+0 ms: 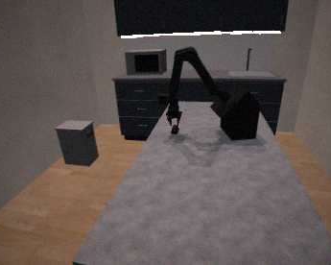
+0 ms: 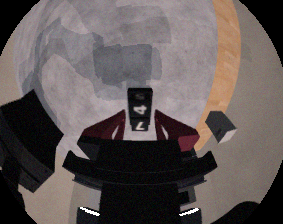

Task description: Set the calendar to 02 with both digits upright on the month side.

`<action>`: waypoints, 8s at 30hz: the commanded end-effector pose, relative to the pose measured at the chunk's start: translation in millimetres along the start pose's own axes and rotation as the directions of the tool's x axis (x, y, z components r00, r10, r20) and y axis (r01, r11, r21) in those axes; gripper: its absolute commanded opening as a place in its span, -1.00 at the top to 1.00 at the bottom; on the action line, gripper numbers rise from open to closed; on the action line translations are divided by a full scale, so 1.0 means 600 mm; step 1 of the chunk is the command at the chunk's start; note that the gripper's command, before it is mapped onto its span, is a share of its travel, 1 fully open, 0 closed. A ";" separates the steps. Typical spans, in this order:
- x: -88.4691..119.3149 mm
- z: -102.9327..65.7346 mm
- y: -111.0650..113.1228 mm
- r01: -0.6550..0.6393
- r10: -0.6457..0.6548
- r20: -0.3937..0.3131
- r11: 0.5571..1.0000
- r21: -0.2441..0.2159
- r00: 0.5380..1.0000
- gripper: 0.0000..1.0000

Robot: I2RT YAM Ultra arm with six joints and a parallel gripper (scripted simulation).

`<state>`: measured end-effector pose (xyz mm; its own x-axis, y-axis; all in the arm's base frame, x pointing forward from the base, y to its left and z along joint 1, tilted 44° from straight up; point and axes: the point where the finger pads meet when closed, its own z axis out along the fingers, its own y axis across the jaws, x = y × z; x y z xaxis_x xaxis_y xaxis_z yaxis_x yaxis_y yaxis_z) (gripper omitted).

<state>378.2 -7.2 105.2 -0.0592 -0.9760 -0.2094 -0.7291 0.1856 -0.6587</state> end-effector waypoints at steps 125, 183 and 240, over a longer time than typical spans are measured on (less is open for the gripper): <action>-0.001 0.047 -0.003 0.000 0.000 0.001 1.000 0.008 1.000 0.45; 0.062 -0.108 -0.009 -0.464 0.464 -0.008 0.886 -0.004 0.886 0.45; 0.214 -0.053 -0.003 -1.000 1.000 0.007 0.002 0.003 0.002 0.45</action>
<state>340.5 -129.8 100.7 -0.7477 0.1833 -0.6382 0.0482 0.9736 0.2233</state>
